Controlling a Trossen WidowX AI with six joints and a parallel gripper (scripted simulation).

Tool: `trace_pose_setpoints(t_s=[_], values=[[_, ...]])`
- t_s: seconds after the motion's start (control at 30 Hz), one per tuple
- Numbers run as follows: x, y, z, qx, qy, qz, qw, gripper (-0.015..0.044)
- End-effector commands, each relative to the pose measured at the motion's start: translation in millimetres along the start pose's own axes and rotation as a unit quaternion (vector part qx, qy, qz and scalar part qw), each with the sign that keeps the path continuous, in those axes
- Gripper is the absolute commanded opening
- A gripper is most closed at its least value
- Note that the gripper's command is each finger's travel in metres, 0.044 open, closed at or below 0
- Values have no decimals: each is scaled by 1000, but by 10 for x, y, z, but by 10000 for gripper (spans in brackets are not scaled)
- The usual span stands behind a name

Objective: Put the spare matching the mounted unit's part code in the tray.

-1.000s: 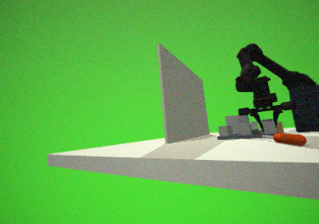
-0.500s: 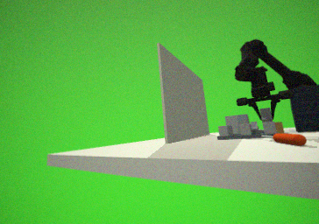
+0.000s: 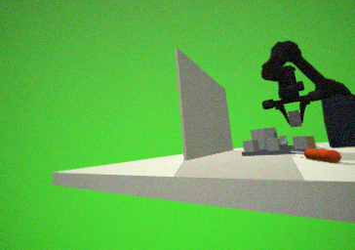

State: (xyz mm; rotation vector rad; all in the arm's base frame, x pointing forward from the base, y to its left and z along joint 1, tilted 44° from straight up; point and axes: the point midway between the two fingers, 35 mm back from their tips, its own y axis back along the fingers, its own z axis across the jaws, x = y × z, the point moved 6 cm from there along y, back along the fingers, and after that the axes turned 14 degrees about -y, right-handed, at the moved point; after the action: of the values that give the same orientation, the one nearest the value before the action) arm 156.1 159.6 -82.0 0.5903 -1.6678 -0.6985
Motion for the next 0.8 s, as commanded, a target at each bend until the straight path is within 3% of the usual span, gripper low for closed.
trace_pose_setpoints(t_s=[0.0,0.3,0.53,0.77], values=[[-47,183,-8,0,-3,-6,1000,0],[-68,726,27,-2,-5,-9,1000,0],[-56,749,-15,-3,-5,-11,1000,0],[71,831,-383,-11,-2,-28,1000,0]])
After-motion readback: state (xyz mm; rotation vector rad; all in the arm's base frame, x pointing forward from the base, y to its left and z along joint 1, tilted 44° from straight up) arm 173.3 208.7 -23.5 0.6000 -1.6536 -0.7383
